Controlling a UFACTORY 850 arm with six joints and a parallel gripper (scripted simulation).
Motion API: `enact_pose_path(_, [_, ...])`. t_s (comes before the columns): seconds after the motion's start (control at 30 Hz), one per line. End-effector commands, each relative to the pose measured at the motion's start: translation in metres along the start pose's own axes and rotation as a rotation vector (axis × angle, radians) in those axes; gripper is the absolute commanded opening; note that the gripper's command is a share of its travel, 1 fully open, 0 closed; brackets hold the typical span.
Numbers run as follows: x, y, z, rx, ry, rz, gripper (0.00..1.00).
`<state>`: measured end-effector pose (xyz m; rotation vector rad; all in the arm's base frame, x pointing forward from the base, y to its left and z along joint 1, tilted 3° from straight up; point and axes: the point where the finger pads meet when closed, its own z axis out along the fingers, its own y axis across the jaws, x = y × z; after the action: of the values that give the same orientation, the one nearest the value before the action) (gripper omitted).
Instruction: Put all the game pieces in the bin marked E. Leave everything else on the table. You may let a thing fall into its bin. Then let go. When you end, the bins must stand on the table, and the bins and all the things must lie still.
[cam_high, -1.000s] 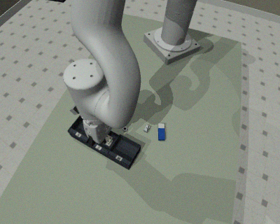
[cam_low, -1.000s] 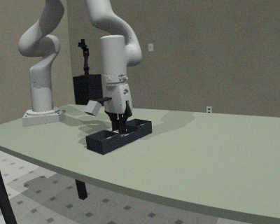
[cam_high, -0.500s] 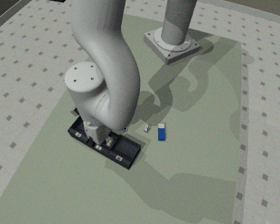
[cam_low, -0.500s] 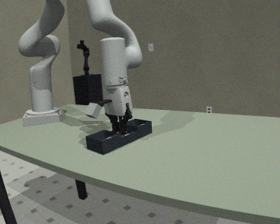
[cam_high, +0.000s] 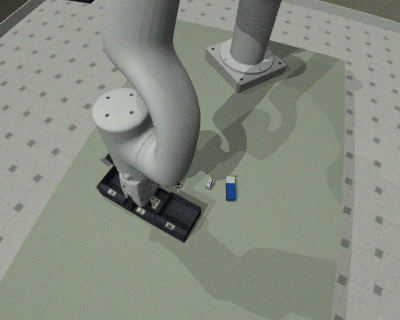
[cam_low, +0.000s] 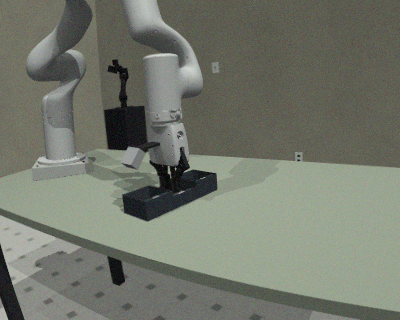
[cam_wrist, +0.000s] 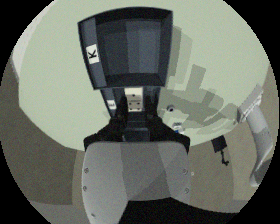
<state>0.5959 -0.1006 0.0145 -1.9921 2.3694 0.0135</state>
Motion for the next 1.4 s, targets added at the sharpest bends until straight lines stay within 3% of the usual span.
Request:
enact_pose_path(0.0, [0.0,-0.001,-0.001,0.002,0.0,0.0,0.31])
enact_pose_path(0.83, [0.0,-0.001,-0.027,0.002,0.0,0.0,0.31])
enact_pose_path(0.97, [0.0,-0.001,-0.045,0.002,0.0,0.0,0.31])
enact_pose_path(1.2, [0.0,-0.001,-0.045,0.002,0.0,0.0,0.31])
enact_pose_path(1.23, [0.0,-0.001,-0.049,0.002,0.0,0.0,1.0])
enact_pose_path(1.37, [0.0,-0.001,-0.065,0.002,0.0,0.0,1.0])
